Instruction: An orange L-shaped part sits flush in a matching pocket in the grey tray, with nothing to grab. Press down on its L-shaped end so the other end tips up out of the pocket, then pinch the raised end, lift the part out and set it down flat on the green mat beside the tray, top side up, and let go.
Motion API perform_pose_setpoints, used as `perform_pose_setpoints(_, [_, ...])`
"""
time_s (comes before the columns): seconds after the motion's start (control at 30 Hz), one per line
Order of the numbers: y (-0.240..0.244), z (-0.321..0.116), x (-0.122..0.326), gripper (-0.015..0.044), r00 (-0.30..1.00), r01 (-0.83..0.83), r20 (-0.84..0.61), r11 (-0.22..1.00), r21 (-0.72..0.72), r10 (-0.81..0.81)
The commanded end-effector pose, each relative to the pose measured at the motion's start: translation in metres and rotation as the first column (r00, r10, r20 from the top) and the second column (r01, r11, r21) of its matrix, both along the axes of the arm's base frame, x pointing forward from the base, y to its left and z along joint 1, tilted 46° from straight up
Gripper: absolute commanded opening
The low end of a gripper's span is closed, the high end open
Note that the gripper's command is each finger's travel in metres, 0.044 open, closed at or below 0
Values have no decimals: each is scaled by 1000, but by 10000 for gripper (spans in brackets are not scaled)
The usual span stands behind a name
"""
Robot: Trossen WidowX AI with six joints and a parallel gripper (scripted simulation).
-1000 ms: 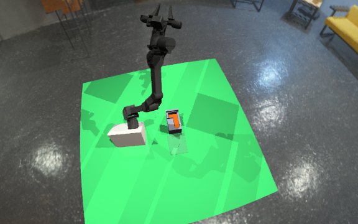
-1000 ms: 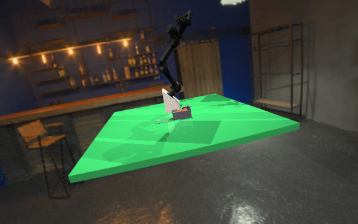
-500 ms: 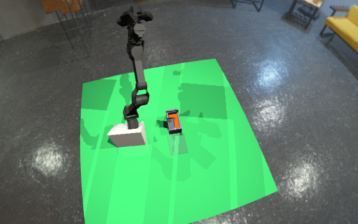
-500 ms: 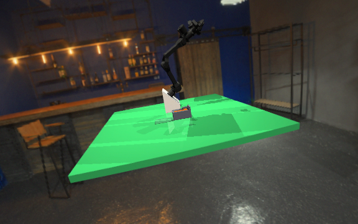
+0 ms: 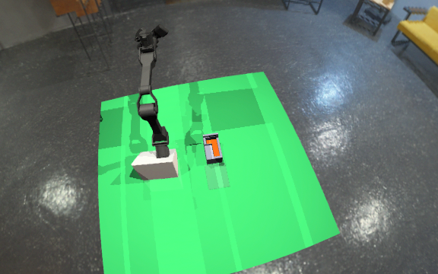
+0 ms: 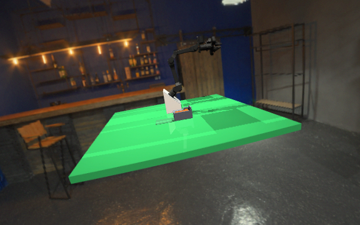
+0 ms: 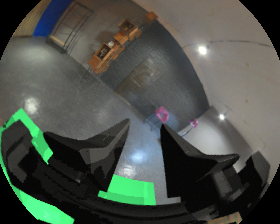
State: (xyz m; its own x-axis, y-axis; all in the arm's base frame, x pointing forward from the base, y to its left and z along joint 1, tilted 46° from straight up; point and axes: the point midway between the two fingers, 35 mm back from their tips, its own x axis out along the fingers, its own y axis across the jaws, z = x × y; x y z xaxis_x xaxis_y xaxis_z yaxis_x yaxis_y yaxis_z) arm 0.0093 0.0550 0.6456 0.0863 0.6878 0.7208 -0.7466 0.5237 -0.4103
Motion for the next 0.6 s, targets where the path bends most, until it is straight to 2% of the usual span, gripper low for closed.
perform_pose_setpoints(0.0, [68,-32,14,180,998,65,-13,977,-203,-69])
perform_pose_setpoints(0.23, [155,-105,73,180,975,129,-90,845,-519,-204])
perform_pose_setpoints(0.37, [180,-157,123,180,932,118,-181,737,-665,-313])
perform_pose_setpoints(0.57, [187,-242,194,180,805,-14,-361,594,-804,-470])
